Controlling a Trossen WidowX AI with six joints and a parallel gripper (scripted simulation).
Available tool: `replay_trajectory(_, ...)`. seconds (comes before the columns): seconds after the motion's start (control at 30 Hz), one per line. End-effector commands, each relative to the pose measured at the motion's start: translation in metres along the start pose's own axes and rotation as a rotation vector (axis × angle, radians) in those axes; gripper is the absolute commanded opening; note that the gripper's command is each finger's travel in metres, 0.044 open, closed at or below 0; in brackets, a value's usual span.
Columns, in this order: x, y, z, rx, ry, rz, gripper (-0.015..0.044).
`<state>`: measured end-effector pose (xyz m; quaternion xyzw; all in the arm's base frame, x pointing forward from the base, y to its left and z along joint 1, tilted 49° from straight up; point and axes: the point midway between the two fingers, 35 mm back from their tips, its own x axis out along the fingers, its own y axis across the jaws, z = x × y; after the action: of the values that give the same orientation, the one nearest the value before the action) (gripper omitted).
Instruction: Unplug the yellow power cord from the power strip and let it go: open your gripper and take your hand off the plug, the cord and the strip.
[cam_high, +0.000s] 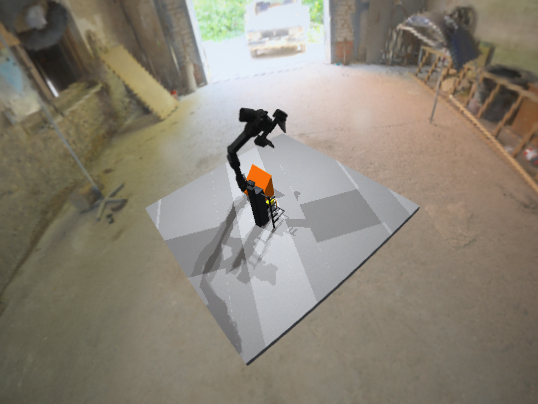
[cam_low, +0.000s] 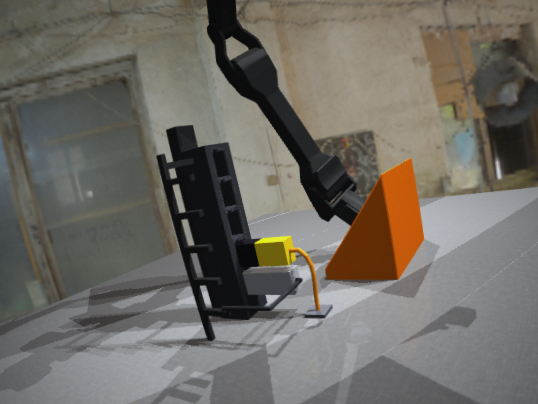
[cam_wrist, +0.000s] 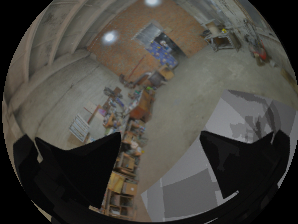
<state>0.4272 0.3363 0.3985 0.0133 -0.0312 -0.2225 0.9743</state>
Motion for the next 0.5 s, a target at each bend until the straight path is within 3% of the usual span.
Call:
replay_trajectory(0.0, 0.001, 0.0, -0.002, -0.013, 0.001, 0.002, 0.0374)
replay_trajectory(0.27, 0.033, -0.004, -0.085, -0.594, 0.098, 0.101, 0.0164)
replay_trajectory(0.47, 0.049, -0.033, -0.157, -1.001, 0.236, 0.198, 0.016)
